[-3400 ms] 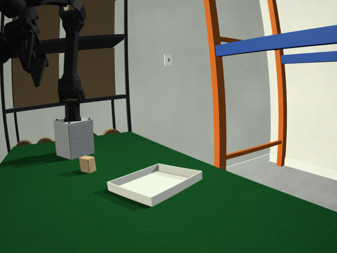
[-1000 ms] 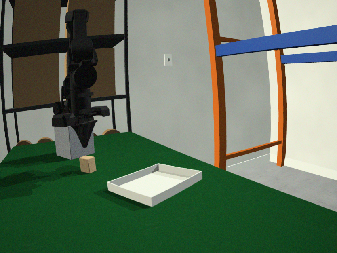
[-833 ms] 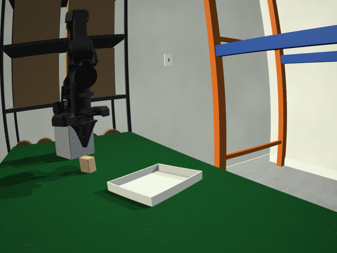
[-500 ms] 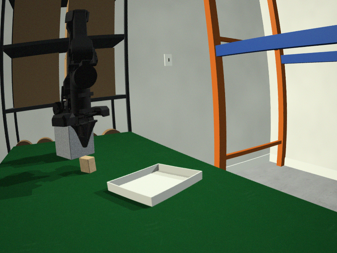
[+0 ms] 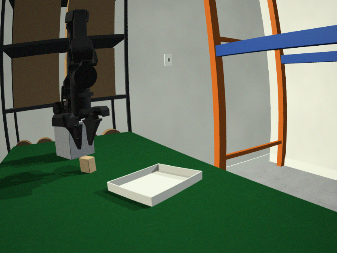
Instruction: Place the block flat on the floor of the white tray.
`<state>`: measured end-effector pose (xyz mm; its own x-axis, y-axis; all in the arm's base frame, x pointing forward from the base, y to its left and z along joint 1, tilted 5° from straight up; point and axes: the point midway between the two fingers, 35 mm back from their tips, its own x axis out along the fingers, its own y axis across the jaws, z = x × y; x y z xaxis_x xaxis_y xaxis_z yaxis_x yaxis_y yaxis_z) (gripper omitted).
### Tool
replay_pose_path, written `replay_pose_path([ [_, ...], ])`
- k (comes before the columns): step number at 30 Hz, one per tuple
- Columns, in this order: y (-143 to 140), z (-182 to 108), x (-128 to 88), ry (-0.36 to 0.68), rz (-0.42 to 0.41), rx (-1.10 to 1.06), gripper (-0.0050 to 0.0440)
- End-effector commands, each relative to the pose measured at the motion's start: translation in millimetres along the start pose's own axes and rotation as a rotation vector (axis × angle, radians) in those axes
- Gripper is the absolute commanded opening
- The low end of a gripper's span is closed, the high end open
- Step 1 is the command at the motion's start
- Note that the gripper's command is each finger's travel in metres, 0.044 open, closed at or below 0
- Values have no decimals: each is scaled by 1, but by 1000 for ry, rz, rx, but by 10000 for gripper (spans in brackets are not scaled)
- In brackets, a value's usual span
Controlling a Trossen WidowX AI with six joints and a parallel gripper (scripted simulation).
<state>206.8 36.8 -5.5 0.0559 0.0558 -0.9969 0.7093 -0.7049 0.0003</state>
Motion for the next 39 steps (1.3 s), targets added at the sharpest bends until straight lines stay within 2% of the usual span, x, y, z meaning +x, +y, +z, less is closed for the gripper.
replay_pose_path([
  [1,3,-4,-3,15,16,5,227],
  [39,3,-4,22,15,16,5,227],
])
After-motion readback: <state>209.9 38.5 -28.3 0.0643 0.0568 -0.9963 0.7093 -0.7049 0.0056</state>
